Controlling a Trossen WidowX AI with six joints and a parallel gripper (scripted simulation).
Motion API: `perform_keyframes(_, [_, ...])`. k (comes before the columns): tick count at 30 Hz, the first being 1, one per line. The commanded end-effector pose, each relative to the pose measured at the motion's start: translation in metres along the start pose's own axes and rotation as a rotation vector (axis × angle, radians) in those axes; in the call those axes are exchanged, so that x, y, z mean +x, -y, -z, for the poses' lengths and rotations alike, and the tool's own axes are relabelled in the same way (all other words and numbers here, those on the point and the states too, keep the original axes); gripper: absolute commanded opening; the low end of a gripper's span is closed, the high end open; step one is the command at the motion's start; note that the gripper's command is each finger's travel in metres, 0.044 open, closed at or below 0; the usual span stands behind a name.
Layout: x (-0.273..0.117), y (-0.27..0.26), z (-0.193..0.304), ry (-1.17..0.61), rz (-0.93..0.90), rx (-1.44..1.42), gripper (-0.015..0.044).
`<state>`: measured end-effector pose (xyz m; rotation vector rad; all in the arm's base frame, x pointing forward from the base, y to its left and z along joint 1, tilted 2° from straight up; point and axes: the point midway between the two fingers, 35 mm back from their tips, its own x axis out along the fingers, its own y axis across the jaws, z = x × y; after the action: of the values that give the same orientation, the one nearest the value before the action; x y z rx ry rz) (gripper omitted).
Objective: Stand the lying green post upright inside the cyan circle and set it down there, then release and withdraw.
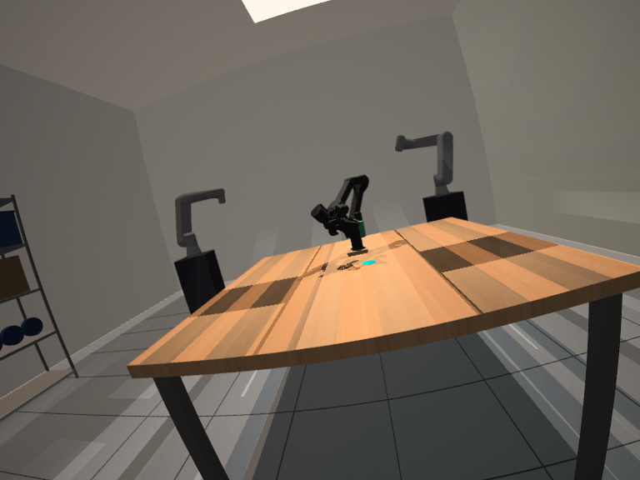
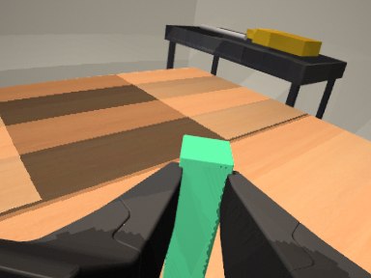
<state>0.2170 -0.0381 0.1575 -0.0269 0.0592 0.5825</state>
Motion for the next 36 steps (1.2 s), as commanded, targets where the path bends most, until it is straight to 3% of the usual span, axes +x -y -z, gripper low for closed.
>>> perform_keyframes(1, [0.0,-0.002,0.001,0.004,-0.003,-0.001,0.0023])
perform_keyframes(36, [0.006,0.011,0.057,0.004,-0.003,-0.001,0.0023])
